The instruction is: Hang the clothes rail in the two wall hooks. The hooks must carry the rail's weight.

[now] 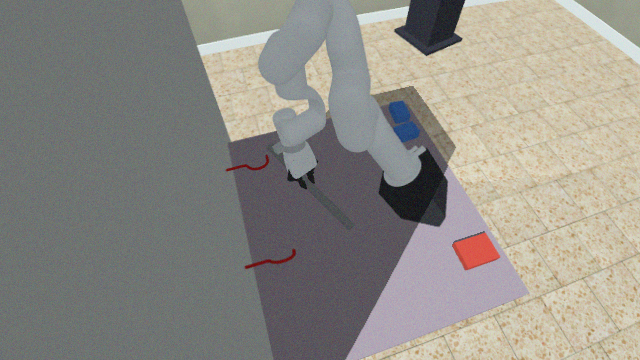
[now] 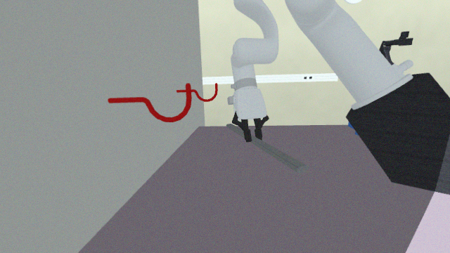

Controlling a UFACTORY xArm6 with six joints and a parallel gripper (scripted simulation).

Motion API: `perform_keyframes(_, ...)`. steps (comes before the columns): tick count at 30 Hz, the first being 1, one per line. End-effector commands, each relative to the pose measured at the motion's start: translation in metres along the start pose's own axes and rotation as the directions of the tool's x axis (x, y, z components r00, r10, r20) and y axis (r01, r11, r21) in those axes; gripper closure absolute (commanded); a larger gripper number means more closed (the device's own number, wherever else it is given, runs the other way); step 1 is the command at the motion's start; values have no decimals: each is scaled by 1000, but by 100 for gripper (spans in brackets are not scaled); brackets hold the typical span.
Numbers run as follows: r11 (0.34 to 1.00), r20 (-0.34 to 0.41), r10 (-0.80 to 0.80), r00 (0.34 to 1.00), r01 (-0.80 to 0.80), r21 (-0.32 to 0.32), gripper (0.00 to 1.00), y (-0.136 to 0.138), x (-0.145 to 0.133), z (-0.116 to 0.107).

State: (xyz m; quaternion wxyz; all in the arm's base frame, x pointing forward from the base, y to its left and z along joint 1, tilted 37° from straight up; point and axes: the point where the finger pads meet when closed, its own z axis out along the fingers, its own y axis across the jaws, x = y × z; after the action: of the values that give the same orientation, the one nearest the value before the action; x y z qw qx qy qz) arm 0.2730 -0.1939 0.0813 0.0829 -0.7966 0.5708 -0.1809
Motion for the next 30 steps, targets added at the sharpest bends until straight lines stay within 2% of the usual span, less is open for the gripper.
perform_keyframes(1, 1000, -1, 0, 1000, 0, 0, 100, 0, 0, -2)
perform_keyframes(30, 1000, -1, 0, 1000, 0, 0, 100, -1, -6, -19)
